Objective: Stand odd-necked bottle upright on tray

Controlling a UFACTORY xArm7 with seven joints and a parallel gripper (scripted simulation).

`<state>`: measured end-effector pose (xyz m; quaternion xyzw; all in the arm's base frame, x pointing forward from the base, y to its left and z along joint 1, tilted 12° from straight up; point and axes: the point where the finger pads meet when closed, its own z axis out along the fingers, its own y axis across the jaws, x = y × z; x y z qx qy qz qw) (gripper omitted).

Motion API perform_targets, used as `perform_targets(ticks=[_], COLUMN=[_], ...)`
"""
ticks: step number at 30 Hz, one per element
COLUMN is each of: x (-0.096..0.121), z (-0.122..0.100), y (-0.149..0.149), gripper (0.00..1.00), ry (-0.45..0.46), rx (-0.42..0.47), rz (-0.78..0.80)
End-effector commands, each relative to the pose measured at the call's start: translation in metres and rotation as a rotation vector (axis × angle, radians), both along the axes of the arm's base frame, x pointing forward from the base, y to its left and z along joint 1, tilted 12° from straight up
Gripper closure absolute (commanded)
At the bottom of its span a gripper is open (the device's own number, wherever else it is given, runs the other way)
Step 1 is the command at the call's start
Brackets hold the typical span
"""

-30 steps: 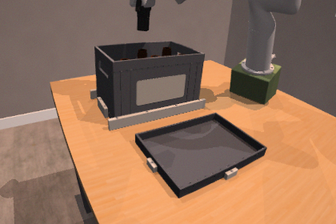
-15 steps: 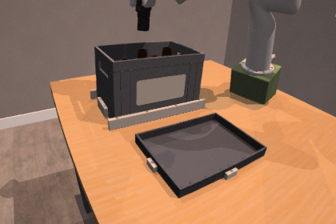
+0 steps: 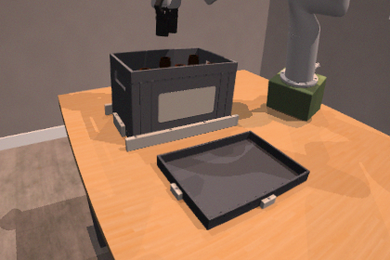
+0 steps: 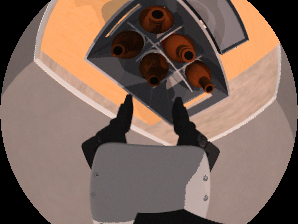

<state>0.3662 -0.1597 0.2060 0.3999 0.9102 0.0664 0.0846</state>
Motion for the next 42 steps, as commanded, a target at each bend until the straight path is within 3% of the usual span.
perform_targets(ticks=[1,42], x=[0.0004,0.0019], z=[0.0011,-0.0061], y=[-0.0006,-0.0002], gripper=[0.35,0.35], ry=[-0.003,-0.003], rx=[-0.001,-0.001], rz=[-0.001,-0.001])
